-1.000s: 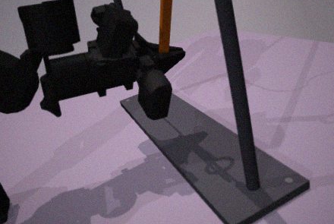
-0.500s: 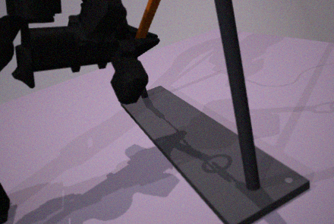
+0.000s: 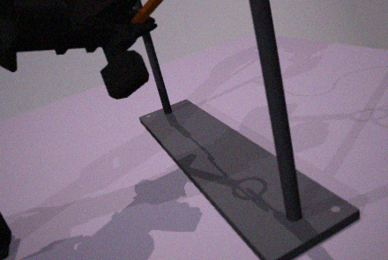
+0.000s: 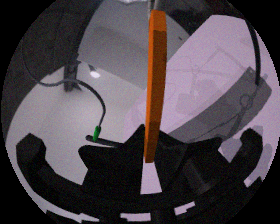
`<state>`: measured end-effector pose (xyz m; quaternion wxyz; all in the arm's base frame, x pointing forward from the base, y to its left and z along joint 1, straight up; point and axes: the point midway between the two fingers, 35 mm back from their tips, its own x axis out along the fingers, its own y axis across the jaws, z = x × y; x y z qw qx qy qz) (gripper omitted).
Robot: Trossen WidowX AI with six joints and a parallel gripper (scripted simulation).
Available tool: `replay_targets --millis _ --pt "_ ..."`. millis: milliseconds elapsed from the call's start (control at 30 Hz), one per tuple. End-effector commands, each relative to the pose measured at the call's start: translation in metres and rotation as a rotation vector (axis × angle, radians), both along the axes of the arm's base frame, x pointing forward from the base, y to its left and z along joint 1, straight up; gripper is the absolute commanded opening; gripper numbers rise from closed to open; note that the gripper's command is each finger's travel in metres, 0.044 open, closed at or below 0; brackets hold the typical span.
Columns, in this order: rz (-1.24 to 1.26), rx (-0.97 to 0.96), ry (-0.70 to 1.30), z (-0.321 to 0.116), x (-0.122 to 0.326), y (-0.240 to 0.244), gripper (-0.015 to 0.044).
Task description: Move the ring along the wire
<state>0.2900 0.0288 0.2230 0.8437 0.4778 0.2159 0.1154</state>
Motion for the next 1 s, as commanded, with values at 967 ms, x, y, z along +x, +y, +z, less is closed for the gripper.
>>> replay_targets --millis 967 --pt "0.078 0.441 0.021 0.071 -0.011 0.017 -0.0150"
